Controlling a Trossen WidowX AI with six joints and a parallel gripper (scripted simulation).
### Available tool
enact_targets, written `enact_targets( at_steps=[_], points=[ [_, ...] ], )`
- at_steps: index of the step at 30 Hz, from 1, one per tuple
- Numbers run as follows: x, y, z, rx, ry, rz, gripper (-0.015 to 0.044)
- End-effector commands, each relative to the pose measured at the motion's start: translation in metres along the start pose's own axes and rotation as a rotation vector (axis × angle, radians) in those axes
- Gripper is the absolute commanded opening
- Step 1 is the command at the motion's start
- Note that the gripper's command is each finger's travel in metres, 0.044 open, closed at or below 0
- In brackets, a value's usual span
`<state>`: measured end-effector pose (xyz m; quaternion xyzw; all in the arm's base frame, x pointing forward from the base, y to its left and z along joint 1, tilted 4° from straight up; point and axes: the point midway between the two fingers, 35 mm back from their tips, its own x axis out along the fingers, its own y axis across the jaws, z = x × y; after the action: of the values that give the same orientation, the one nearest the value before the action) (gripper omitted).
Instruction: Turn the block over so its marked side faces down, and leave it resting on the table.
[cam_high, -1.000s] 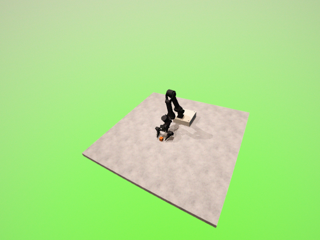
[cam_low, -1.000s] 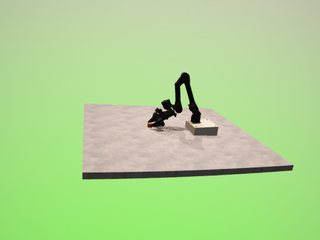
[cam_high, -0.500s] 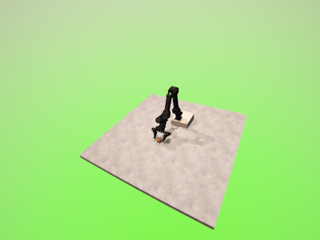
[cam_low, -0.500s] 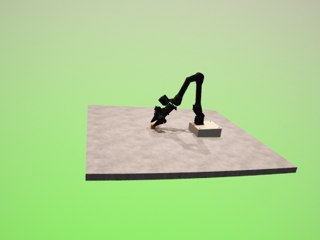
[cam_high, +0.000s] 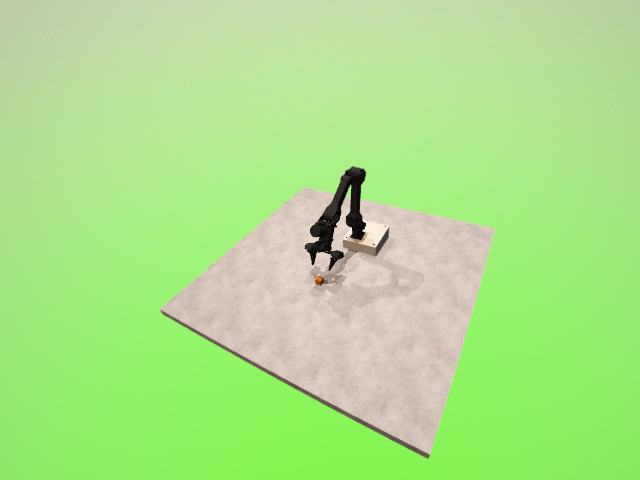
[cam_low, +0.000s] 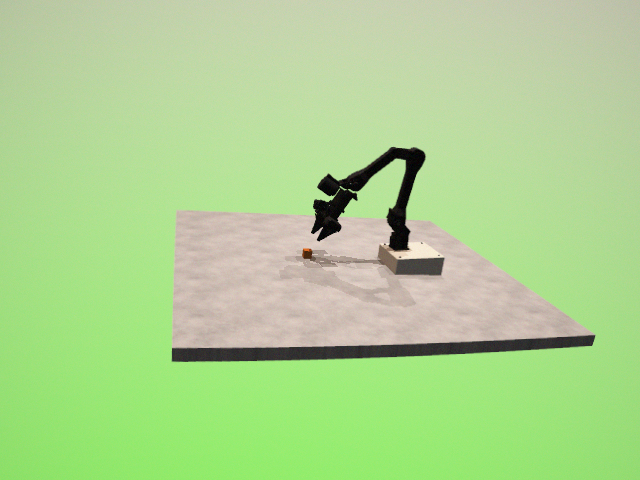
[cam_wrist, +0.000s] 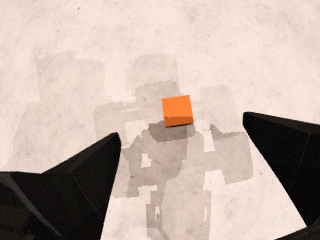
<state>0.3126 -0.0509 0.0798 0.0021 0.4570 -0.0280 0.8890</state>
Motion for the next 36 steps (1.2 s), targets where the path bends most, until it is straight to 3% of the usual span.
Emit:
enact_targets(
  at_steps=[1, 15, 36],
  points=[
    [-0.001, -0.001, 0.004, -0.004, 0.057, -0.004, 0.0440],
    [0.001, -0.001, 0.043, -0.004, 0.514, -0.006, 0.0440],
    [0.045, -0.002, 0.018, -0.004, 0.520, -0.006, 0.0440]
  ],
)
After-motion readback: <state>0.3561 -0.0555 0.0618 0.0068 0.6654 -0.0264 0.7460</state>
